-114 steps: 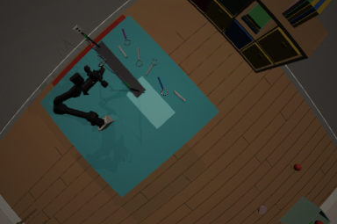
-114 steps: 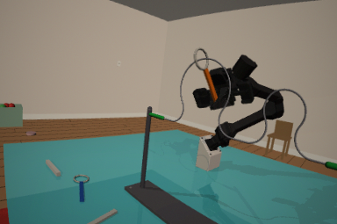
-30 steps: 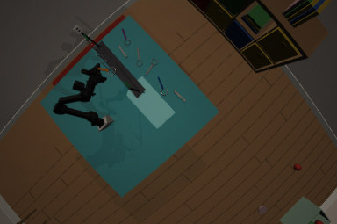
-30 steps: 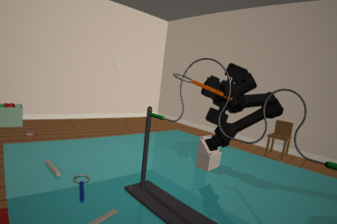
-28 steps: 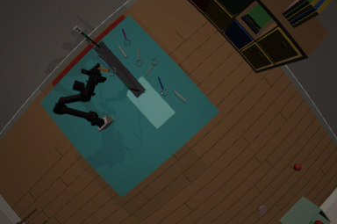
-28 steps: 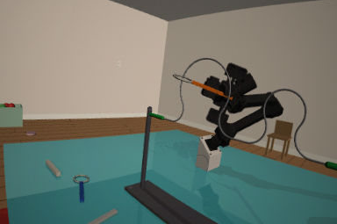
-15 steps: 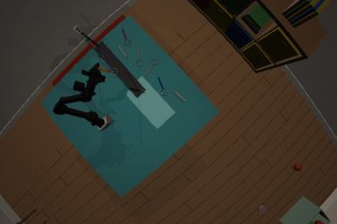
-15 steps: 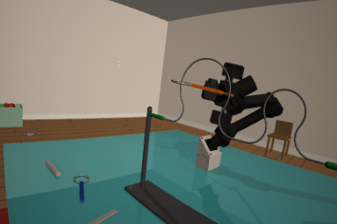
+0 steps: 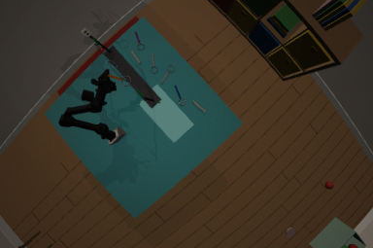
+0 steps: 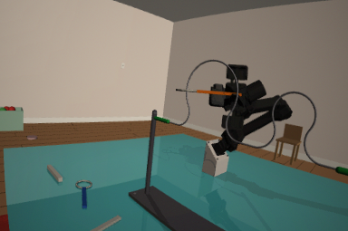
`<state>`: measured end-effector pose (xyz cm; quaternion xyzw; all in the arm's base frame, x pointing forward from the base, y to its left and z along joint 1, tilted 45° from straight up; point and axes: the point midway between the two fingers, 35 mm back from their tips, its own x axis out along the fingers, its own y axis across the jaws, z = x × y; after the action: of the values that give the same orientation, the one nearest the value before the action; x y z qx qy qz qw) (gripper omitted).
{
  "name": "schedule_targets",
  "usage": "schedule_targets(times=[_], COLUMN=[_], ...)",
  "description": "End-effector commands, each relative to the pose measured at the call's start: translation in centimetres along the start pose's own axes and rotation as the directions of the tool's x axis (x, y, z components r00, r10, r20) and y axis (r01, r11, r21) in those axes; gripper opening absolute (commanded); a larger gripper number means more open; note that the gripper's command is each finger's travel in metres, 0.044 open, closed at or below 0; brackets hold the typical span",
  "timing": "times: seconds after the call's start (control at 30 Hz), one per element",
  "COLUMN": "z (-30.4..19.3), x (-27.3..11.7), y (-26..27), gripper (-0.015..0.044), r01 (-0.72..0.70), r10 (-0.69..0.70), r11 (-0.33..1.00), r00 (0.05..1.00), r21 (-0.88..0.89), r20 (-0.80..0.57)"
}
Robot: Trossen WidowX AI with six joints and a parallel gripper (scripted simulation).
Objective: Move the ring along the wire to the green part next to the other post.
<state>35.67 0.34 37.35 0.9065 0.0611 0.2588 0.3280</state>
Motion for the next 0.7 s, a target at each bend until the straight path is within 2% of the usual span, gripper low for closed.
schedule_targets(times=[0.0,0.67], z=[0.04,0.10], x=[0.01,0.06], y=[0.26,1.02], gripper=[-0.0150,-0.0150], r01=[-0.026,-0.141], r10=[0.026,0.134], r11=[0.999,0.961], r00=[1.000,0.990], r21=[0.034,0.239], r20=[0.006,0.046])
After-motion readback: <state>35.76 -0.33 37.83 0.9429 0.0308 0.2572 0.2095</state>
